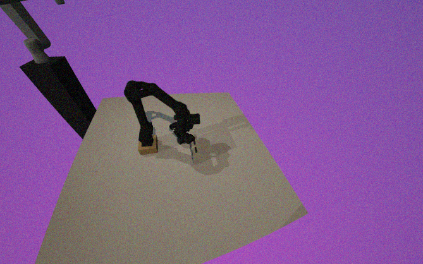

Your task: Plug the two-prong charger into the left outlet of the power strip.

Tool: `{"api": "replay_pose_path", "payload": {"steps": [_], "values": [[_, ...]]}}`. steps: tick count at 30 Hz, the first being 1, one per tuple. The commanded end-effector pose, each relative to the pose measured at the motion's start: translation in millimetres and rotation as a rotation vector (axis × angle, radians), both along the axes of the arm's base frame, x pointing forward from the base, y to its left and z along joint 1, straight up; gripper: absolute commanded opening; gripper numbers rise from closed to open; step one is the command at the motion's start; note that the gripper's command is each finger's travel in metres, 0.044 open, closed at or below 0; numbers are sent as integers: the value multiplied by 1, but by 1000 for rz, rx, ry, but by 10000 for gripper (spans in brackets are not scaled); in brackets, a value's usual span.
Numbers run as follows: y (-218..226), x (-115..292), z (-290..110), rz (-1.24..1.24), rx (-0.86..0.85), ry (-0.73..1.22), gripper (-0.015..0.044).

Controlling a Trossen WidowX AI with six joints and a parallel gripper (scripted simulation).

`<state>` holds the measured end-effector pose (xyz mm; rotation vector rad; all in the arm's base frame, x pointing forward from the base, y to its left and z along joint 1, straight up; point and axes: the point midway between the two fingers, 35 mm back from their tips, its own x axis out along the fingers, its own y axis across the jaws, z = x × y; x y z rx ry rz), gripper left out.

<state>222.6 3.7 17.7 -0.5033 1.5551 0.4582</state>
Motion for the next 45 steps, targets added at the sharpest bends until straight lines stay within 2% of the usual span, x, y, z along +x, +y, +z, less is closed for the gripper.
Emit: {"api": "replay_pose_path", "payload": {"steps": [1,23,45], "values": [[-6,-7,-3,-84,4,1,0],[-35,-36,-17,-532,7,6,0],[-38,-12,-17,-569,8,5,0]]}}
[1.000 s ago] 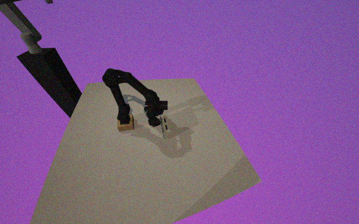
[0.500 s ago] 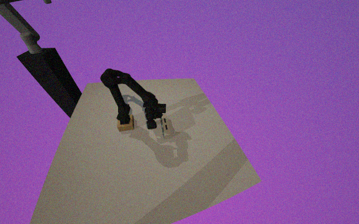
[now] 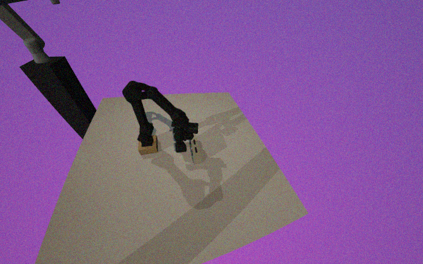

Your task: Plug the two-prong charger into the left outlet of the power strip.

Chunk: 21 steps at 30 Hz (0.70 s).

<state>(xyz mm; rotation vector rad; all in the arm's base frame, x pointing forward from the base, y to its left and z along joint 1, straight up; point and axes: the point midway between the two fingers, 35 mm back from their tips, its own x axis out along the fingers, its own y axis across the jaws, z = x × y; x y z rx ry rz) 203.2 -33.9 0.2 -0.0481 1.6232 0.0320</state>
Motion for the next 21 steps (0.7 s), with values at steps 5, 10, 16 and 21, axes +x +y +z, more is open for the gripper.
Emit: {"api": "replay_pose_path", "payload": {"steps": [5,10,16,21], "values": [[-1,13,1,-19,2,-7,0],[-1,20,0,-28,2,-7,0],[-1,27,0,-40,3,-8,0],[-1,29,0,-43,3,-8,0]]}}
